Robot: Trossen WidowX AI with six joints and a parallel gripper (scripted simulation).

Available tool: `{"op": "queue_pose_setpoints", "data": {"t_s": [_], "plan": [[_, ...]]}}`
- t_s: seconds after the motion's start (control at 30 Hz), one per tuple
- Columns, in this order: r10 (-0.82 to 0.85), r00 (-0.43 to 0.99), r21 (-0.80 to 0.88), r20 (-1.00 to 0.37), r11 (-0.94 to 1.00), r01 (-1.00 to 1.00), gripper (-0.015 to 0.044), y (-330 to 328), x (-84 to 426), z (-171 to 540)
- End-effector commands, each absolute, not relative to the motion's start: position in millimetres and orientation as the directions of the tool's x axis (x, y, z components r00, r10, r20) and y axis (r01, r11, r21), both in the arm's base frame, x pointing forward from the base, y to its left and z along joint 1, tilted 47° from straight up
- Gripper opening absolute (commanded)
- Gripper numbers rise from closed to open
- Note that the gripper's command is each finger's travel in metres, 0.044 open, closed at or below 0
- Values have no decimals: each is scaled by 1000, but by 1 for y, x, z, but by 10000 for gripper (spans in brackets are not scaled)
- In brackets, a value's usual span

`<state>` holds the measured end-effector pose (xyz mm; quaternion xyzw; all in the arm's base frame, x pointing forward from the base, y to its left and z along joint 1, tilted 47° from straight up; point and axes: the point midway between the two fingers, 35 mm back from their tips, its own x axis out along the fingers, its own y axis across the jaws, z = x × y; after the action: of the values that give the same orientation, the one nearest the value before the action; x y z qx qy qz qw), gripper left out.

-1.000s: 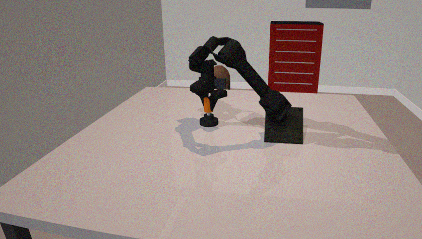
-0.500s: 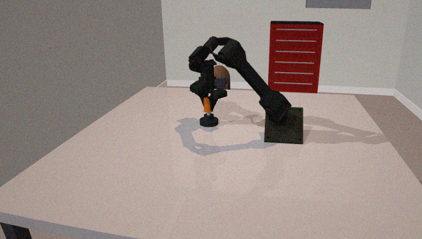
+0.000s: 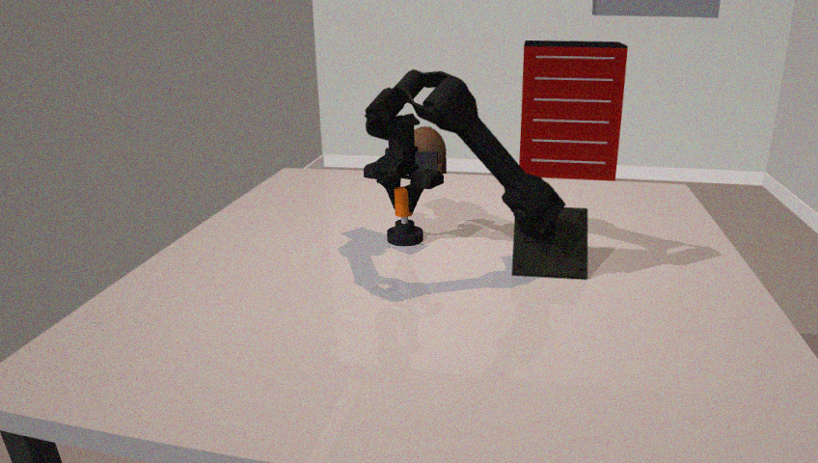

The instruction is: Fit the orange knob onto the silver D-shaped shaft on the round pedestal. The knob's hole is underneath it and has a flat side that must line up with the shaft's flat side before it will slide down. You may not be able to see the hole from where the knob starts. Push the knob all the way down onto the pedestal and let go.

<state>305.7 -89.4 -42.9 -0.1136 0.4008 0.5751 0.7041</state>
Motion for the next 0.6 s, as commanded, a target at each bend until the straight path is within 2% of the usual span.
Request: {"op": "queue_pose_setpoints", "data": {"t_s": [0.0,0.57], "plan": [[719,24,288,-695,308,-907,0,-90,305,-44],[719,24,288,-695,308,-907,0,-90,306,-42]]}}
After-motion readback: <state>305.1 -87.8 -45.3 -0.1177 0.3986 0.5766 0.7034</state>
